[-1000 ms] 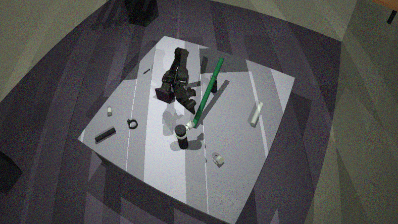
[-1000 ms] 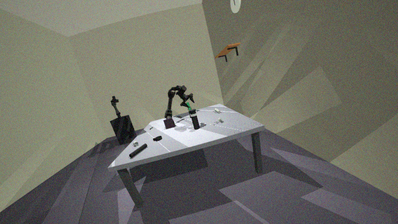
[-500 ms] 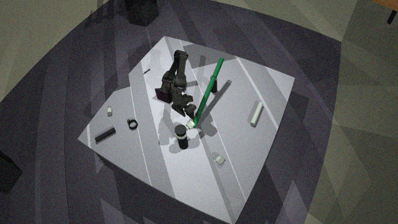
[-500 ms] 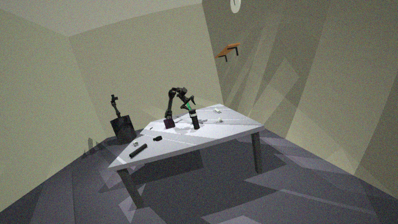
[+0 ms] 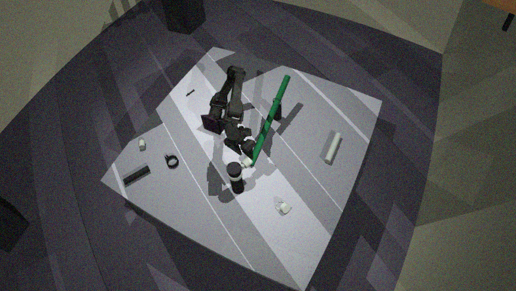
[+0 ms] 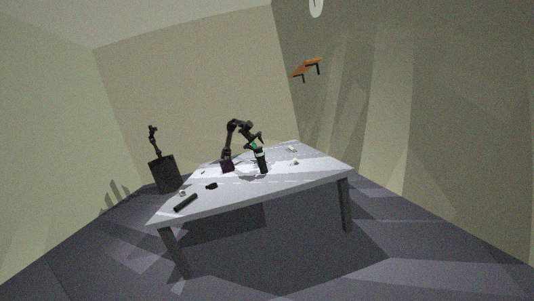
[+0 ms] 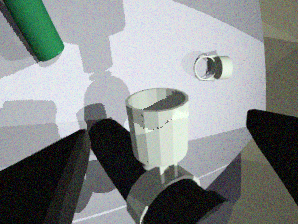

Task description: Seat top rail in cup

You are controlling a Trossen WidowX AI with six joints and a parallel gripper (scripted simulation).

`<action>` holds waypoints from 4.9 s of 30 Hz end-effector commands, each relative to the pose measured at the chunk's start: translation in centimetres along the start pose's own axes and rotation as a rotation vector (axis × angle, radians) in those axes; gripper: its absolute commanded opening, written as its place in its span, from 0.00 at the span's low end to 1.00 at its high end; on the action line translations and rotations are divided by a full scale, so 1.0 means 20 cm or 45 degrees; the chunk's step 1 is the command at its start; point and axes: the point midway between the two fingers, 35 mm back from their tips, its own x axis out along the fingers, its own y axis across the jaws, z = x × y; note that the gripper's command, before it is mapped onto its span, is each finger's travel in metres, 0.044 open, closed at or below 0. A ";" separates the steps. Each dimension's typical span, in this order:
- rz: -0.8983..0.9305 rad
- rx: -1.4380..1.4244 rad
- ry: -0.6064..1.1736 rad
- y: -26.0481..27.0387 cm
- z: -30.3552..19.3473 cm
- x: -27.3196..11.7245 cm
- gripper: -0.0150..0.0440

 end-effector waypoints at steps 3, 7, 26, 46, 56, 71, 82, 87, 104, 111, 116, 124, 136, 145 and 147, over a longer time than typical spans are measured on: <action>0.009 0.010 -0.008 0.01 0.00 0.06 1.00; 0.008 0.010 -0.008 0.01 0.00 0.10 1.00; 0.007 0.009 -0.011 0.01 0.01 0.25 1.00; 0.006 0.009 -0.014 0.02 0.01 0.31 0.64; 0.006 0.000 -0.019 0.02 0.01 0.31 0.30; 0.006 -0.125 -0.090 0.07 0.01 0.28 0.25; 0.006 -0.210 -0.139 0.10 0.00 0.27 0.25; 0.006 -0.253 -0.163 0.11 0.00 0.26 0.25; 0.005 -0.378 -0.234 0.16 -0.02 0.23 0.25; 0.005 -0.375 -0.233 0.15 -0.02 0.23 0.25; 0.005 -0.349 -0.218 0.15 -0.02 0.24 0.25; 0.007 -0.341 -0.218 0.15 -0.02 0.23 0.25; 0.007 -0.341 -0.218 0.15 -0.02 0.23 0.48; 0.007 -0.348 -0.222 0.14 0.02 0.19 0.88; 0.007 -0.353 -0.224 0.13 0.05 0.15 0.97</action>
